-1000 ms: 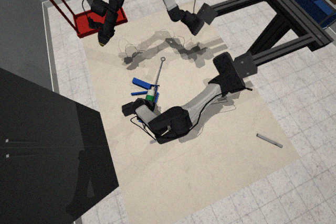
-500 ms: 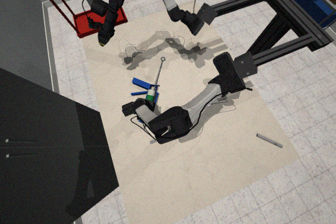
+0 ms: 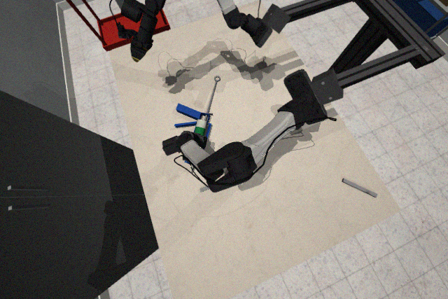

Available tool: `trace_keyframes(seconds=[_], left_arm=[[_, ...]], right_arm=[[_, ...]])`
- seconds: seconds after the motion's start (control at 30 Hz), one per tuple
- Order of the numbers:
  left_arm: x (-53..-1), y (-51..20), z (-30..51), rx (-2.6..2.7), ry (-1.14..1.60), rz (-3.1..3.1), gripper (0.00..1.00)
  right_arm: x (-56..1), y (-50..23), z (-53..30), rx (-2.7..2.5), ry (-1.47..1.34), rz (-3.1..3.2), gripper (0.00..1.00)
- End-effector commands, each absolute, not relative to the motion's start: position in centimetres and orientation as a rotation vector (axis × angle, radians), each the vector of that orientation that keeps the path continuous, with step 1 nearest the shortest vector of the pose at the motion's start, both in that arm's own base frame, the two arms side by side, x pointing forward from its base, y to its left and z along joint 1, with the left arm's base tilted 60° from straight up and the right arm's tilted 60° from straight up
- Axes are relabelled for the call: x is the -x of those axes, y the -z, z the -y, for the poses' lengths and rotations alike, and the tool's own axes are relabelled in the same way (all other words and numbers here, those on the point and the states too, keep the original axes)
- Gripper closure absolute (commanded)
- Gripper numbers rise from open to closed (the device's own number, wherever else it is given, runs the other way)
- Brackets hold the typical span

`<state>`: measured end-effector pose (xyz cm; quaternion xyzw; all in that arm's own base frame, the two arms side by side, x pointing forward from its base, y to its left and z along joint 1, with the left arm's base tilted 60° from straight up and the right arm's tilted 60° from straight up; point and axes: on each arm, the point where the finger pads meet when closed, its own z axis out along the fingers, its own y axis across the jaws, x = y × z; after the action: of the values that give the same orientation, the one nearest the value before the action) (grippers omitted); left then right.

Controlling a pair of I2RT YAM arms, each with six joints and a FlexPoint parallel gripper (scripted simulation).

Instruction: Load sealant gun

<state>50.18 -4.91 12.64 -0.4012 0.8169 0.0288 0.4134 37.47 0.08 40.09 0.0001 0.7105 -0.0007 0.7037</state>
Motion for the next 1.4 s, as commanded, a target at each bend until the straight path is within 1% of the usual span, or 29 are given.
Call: trace_keyframes(seconds=[0.0,0.33,0.43,0.63,0.83,1.0,1.13,1.23,1.37], left_arm=[[-49.7,-15.3,8.1,0.956,0.009,-2.052,1.0],[-49.7,-15.2,8.1,0.957,0.003,-2.047,1.0],[-50.2,-15.1,7.0,0.952,-0.026,-2.008,1.0],[-50.4,-12.1,7.1,0.941,-0.085,-2.021,1.0],[-50.2,-14.2,7.4,0.953,-0.054,-2.002,1.0],[-50.3,-12.2,7.6,0.95,-0.089,-2.035,1.0],[-50.2,-13.2,7.8,0.95,-0.065,-2.025,1.0],[-50.2,-14.4,6.4,0.962,-0.06,-2.005,1.0],[-50.6,-14.4,6.3,0.963,-0.064,-1.956,1.0]], right_arm=[[-37.4,-40.0,0.0,-0.008,-0.005,-1.585,0.48],[-37.4,-40.0,0.0,-0.008,-0.005,-1.585,0.48],[-37.4,-40.0,0.0,-0.008,-0.005,-1.585,0.48],[-37.4,-40.0,0.0,-0.008,-0.005,-1.585,0.48],[-37.4,-40.0,0.0,-0.008,-0.005,-1.585,0.48],[-37.4,-40.0,0.0,-0.008,-0.005,-1.585,0.48],[-37.4,-40.0,0.0,-0.008,-0.005,-1.585,0.48],[-37.4,-40.0,0.0,-0.008,-0.005,-1.585,0.48],[-37.4,-40.0,0.0,-0.008,-0.005,-1.585,0.48]])
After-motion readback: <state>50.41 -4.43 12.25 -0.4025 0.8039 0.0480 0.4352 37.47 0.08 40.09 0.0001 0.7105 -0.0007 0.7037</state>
